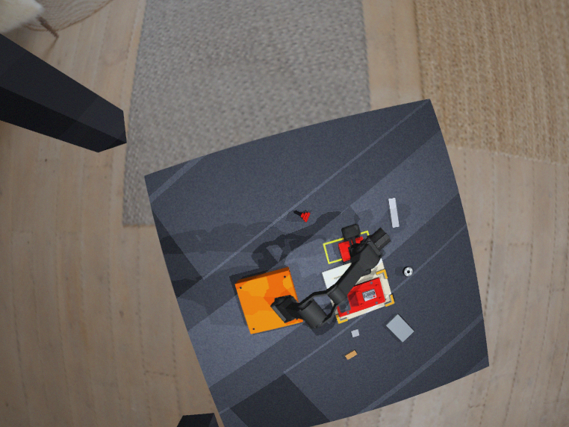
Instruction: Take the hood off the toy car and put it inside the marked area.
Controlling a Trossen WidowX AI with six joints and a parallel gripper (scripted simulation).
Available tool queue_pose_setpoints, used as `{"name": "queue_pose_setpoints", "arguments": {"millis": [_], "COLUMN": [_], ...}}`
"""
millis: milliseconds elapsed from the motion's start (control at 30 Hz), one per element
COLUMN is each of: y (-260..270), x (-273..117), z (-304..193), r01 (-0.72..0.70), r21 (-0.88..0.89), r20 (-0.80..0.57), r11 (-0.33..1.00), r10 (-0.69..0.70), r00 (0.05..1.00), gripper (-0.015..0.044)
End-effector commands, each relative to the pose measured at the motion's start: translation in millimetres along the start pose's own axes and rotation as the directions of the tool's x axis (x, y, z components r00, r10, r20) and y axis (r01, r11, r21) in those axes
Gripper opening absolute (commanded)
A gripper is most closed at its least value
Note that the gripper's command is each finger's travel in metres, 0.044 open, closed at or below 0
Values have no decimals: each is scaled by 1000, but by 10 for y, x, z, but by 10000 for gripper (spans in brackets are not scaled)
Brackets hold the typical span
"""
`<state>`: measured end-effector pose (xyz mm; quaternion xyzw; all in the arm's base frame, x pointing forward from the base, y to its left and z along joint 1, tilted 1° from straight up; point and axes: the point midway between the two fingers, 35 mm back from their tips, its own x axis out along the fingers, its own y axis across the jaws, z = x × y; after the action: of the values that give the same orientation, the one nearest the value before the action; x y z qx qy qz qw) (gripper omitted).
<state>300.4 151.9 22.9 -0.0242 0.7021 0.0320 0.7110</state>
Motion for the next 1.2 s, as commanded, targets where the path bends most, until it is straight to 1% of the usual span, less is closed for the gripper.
{"name": "queue_pose_setpoints", "arguments": {"millis": [0, 1167], "y": [3, -3], "x": [41, 354], "z": [-5, -18], "r01": [-2, -2], "r21": [4, 4], "r20": [0, -1], "r11": [1000, 1000], "r10": [2, 2], "r00": [1000, 1000], "gripper": [0, 0]}}
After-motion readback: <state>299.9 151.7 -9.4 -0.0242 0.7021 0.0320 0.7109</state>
